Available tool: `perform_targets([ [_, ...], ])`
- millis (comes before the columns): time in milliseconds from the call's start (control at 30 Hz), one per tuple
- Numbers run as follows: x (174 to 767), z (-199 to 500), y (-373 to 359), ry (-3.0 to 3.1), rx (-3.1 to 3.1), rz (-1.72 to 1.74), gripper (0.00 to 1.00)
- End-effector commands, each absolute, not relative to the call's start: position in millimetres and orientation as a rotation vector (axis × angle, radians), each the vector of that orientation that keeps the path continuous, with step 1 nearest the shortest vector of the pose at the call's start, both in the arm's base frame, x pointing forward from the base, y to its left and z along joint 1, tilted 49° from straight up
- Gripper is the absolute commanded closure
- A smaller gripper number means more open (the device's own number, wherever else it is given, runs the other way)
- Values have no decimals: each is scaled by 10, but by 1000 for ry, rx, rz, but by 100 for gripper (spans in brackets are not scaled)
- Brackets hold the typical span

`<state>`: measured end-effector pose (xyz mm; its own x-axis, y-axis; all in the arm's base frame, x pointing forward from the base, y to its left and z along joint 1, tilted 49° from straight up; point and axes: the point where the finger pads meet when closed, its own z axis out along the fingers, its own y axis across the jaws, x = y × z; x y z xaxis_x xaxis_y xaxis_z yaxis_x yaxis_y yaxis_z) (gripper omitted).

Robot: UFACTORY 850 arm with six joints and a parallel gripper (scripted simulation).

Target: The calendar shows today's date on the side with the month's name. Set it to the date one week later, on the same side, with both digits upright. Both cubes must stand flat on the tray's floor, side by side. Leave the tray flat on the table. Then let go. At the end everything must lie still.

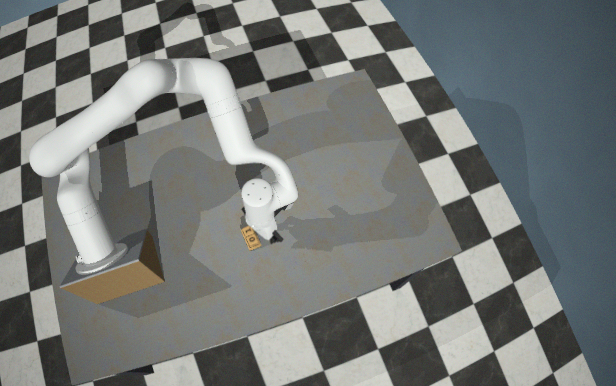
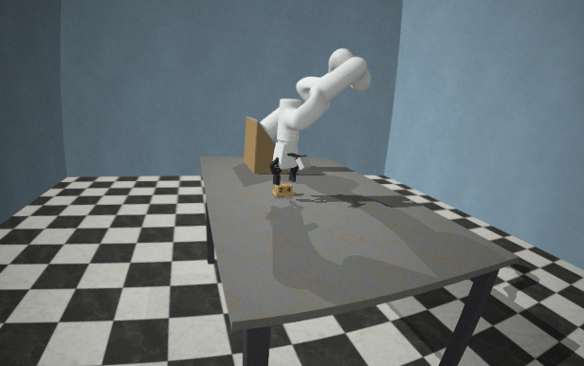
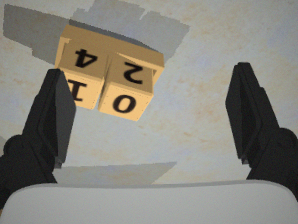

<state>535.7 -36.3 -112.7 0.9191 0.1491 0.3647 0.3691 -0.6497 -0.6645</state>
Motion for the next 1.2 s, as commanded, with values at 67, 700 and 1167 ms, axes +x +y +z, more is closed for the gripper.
perform_targets([
  [67, 5360, -1124, -372, -338, -2281, -345, 0],
  [700, 5213, -1193, -405, 76, -2285, -159, 0],
  [1167, 5073, -1258, -437, 419, -2243, 0, 0],
])
